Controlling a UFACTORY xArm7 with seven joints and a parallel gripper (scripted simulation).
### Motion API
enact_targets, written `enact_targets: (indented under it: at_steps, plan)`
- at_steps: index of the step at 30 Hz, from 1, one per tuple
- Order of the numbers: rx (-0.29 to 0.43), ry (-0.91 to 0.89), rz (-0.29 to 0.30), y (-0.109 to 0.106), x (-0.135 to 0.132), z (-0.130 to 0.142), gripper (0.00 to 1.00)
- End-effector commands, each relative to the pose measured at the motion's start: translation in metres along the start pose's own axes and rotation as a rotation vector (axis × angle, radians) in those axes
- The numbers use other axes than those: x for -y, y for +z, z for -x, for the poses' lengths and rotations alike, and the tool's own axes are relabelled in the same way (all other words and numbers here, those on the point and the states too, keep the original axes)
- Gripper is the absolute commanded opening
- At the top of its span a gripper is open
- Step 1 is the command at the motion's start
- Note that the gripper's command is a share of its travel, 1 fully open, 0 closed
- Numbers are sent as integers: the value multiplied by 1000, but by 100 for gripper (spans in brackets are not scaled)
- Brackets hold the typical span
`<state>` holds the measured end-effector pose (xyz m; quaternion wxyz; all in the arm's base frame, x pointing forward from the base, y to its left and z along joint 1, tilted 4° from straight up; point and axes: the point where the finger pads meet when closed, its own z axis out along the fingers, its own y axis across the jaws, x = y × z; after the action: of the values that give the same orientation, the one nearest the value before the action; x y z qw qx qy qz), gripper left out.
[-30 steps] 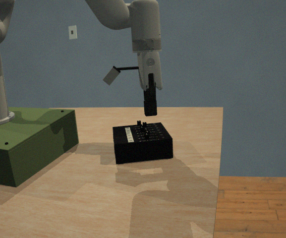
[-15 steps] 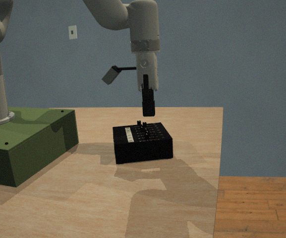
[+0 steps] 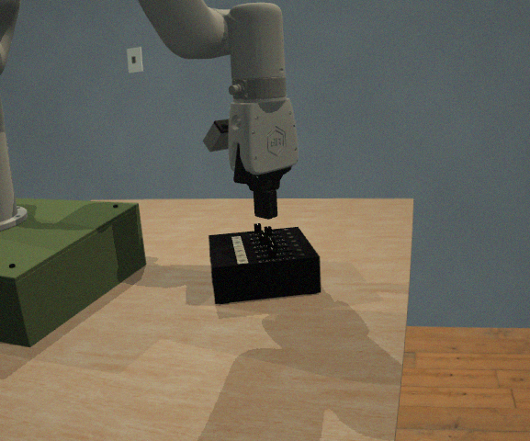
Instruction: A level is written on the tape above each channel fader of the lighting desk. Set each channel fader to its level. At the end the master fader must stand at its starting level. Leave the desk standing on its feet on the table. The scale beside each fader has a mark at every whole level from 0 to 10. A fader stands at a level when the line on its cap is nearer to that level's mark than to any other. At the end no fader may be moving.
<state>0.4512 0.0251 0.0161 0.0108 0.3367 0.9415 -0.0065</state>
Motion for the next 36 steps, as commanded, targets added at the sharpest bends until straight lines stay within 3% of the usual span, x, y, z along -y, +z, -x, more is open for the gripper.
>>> enact_targets:
  at_steps: [1,5,7,8,22,24,25,36]
  plan:
    - [21,278,-10,0,3,-6,0]
    - [14,477,1,0,6,-11,0]
    - [14,477,1,0,6,-11,0]
    - [12,622,5,0,6,-12,0]
    - [-22,1288,40,-1,14,-25,0]
    - [-22,1288,40,-1,14,-25,0]
    - [-26,1433,43,-1,15,-26,0]
    - [-26,1938,51,-1,16,-28,0]
